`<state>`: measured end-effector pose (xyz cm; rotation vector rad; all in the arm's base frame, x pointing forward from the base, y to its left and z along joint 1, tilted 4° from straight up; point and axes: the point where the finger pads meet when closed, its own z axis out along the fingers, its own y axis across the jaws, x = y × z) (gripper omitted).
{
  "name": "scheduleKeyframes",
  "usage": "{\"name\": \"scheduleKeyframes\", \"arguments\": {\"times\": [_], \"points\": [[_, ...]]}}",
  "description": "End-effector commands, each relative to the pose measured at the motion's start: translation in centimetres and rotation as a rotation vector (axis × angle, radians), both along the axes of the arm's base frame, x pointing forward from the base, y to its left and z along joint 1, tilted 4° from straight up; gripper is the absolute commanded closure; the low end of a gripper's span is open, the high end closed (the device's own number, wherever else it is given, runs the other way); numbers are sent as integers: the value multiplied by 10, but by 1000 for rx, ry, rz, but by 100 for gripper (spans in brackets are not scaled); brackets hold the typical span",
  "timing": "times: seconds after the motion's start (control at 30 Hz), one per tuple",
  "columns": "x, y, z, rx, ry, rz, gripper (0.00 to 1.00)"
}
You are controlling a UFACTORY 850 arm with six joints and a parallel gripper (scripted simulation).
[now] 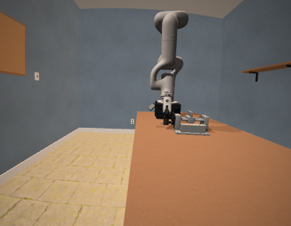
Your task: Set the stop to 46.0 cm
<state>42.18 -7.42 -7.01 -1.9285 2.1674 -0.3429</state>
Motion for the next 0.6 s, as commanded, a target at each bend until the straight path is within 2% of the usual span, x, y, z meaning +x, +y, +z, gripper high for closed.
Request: {"name": "scheduleKeyframes", "arguments": {"times": [0.0,0.57], "points": [[-8,1,2,0,-2,0,94],[-26,3,24,0,-2,0,94]]}}
